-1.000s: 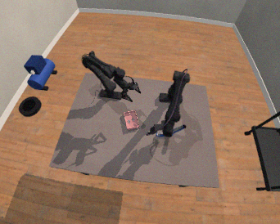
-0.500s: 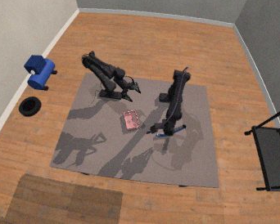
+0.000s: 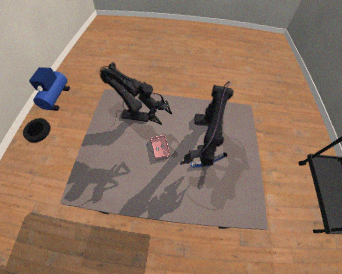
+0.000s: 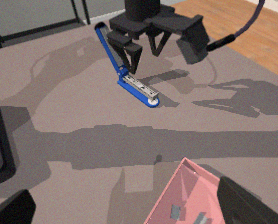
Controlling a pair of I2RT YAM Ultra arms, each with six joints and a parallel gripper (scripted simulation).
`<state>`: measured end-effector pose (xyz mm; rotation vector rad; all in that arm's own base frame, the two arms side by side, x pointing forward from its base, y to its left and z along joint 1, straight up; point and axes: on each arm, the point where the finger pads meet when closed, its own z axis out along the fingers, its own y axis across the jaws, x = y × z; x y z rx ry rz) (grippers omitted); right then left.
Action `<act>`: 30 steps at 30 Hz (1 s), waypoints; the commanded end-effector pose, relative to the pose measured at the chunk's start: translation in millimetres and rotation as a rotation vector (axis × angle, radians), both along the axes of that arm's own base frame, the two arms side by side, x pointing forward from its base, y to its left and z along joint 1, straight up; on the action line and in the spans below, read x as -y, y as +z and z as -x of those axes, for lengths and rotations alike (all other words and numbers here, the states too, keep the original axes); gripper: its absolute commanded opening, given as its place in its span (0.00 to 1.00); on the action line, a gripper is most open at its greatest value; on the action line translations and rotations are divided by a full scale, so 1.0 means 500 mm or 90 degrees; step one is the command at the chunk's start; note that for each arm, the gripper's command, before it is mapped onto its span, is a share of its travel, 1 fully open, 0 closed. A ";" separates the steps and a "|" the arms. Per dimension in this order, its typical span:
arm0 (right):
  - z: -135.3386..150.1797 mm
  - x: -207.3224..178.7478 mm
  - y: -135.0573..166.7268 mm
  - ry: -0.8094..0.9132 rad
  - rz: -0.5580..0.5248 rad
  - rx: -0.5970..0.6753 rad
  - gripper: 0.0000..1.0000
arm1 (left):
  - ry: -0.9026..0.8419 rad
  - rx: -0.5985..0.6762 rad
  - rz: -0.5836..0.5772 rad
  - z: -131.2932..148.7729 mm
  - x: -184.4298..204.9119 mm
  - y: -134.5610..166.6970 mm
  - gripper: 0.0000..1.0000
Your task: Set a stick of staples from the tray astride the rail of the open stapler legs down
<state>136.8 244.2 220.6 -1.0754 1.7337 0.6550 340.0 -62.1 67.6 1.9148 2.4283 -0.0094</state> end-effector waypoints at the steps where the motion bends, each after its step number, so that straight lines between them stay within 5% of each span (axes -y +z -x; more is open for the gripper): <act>1: -0.001 -0.001 0.008 -0.001 -0.006 0.004 1.00 | 0.106 0.085 0.073 -0.025 0.011 0.024 0.98; 30: -0.001 -0.001 0.008 -0.001 -0.006 0.004 1.00 | 0.597 0.388 0.327 0.022 -0.019 0.075 1.00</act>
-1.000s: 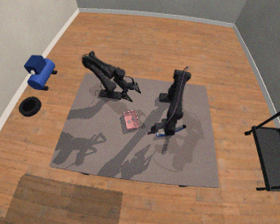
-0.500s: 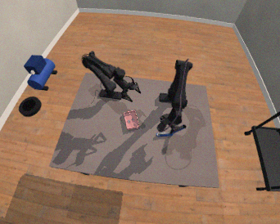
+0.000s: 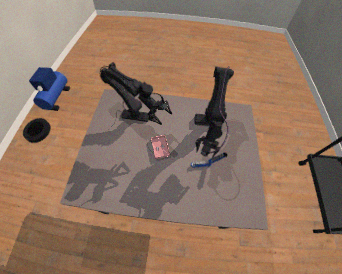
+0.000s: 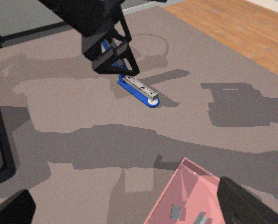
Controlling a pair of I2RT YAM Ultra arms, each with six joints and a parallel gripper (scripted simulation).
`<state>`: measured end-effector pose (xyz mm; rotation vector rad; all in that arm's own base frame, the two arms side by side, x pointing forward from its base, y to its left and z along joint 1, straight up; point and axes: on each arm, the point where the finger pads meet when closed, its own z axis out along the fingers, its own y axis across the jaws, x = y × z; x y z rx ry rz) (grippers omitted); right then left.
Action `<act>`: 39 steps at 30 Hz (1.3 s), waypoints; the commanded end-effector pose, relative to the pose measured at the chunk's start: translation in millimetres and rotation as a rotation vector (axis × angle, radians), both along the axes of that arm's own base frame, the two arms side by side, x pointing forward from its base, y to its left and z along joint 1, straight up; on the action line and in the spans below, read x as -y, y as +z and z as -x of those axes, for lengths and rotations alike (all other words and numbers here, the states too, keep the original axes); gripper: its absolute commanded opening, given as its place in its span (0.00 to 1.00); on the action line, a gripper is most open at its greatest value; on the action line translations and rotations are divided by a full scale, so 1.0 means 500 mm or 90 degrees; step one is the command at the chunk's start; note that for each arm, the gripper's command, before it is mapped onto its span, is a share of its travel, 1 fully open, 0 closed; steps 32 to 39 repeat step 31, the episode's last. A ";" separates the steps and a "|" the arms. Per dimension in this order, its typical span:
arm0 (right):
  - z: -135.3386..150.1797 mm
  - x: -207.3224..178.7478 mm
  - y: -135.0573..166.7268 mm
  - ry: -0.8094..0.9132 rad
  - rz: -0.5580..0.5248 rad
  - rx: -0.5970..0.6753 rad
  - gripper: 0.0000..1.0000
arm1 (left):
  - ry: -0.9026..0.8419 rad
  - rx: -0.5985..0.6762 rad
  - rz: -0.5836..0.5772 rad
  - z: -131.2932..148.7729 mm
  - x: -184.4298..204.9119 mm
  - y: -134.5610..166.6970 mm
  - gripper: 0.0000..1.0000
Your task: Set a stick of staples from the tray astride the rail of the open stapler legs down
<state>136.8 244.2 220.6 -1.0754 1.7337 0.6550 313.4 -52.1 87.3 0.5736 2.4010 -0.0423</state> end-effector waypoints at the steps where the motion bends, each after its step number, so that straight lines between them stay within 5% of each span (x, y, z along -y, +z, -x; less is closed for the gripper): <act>1: -0.001 -0.001 0.008 -0.001 -0.006 0.004 1.00 | 0.095 0.094 0.040 -0.029 0.001 0.037 1.00; 39: -0.001 -0.001 0.008 -0.001 -0.006 0.004 1.00 | 0.141 0.117 0.069 0.002 0.010 0.021 1.00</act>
